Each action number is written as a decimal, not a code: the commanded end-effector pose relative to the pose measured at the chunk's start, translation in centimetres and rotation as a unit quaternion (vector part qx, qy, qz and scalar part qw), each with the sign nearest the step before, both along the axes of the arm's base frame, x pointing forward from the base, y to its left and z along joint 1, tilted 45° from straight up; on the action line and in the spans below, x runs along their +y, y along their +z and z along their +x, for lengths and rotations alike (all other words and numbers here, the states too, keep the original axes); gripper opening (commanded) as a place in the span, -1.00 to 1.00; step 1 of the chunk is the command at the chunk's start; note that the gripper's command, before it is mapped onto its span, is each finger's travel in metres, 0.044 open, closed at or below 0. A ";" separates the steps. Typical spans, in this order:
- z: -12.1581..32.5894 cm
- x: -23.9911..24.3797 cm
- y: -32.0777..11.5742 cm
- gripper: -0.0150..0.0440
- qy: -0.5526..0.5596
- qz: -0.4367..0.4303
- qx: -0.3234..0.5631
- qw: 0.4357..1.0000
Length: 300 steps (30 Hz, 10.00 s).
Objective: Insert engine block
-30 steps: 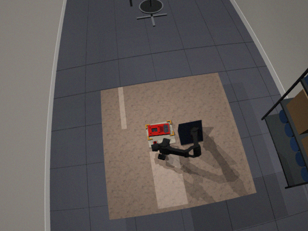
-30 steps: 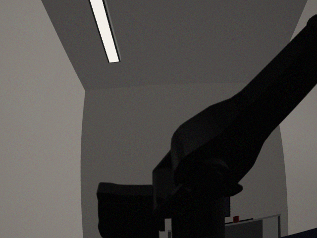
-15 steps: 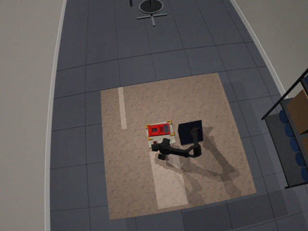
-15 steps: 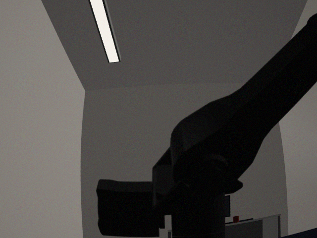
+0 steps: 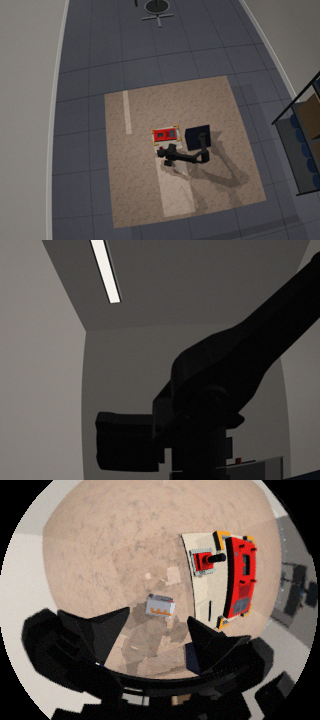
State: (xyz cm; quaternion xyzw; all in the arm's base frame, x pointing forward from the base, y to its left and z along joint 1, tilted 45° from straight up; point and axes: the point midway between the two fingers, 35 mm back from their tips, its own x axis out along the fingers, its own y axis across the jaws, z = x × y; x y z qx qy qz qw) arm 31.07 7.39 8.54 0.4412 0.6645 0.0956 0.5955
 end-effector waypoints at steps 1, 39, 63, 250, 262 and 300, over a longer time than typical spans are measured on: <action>-0.2 0.6 -0.5 1.00 0.000 0.003 0.006 1.000; 0.1 3.4 -3.2 0.22 0.000 0.004 0.006 1.000; 0.4 -0.5 0.1 -0.49 -0.001 -0.003 0.005 1.000; -4.8 3.9 0.4 1.00 -0.276 -0.195 -0.240 0.910; -4.6 4.0 0.1 1.00 -0.273 -0.196 -0.240 0.911; -4.0 2.6 -1.7 1.00 -0.399 -0.083 0.155 0.900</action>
